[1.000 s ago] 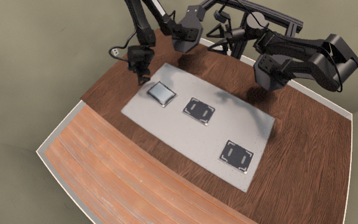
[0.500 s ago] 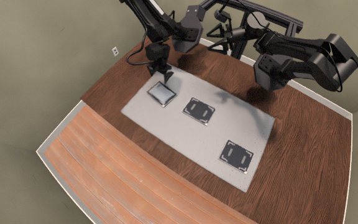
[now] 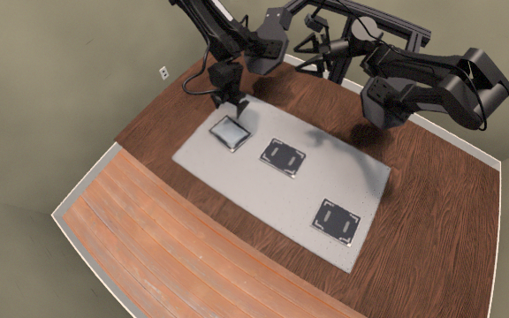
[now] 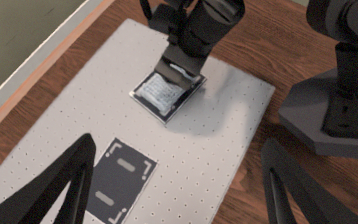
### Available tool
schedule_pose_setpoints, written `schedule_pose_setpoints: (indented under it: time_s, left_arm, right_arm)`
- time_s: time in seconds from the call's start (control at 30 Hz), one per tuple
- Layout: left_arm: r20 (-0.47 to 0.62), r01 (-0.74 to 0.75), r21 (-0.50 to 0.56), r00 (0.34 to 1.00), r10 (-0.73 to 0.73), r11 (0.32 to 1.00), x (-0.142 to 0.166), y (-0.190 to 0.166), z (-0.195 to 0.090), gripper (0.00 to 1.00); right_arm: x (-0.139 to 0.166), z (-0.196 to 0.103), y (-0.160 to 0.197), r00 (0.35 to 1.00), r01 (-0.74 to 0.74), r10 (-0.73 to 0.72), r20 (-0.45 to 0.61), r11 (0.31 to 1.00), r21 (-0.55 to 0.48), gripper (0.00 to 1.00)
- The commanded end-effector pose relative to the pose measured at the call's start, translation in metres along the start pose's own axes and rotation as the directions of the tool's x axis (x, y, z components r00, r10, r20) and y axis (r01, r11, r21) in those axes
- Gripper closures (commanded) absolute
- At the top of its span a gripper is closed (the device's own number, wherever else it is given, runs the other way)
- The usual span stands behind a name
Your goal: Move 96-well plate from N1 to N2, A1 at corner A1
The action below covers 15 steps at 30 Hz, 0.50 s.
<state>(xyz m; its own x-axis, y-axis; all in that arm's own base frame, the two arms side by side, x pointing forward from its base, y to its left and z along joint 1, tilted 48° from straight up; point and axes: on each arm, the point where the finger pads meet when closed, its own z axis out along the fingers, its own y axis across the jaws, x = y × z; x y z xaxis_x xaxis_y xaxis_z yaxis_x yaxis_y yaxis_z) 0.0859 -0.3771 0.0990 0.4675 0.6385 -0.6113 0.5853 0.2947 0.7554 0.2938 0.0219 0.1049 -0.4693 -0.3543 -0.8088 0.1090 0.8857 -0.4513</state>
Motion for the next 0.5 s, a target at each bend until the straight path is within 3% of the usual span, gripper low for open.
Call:
schedule_pose_setpoints:
  time_s: [0.0, 0.1, 0.47]
  left_arm:
    - [0.021, 0.008, 0.004, 1.000, -0.008, 1.000, -0.006, -0.002, -0.003, 0.00]
    - [0.021, 0.008, 0.004, 1.000, -0.008, 1.000, -0.006, -0.002, -0.003, 0.00]
    - [0.021, 0.008, 0.004, 1.000, -0.008, 1.000, -0.006, -0.002, -0.003, 0.00]
  right_arm:
    - [0.008, 0.004, 0.008, 0.989, 0.139, -0.142, -0.042, 0.989, -0.049, 0.00]
    - [0.009, 0.006, 0.009, 0.970, 0.233, -0.237, -0.054, 0.969, -0.078, 0.00]
    - [0.004, 0.020, 0.008, 0.769, 0.611, -0.635, -0.076, 0.765, -0.203, 0.00]
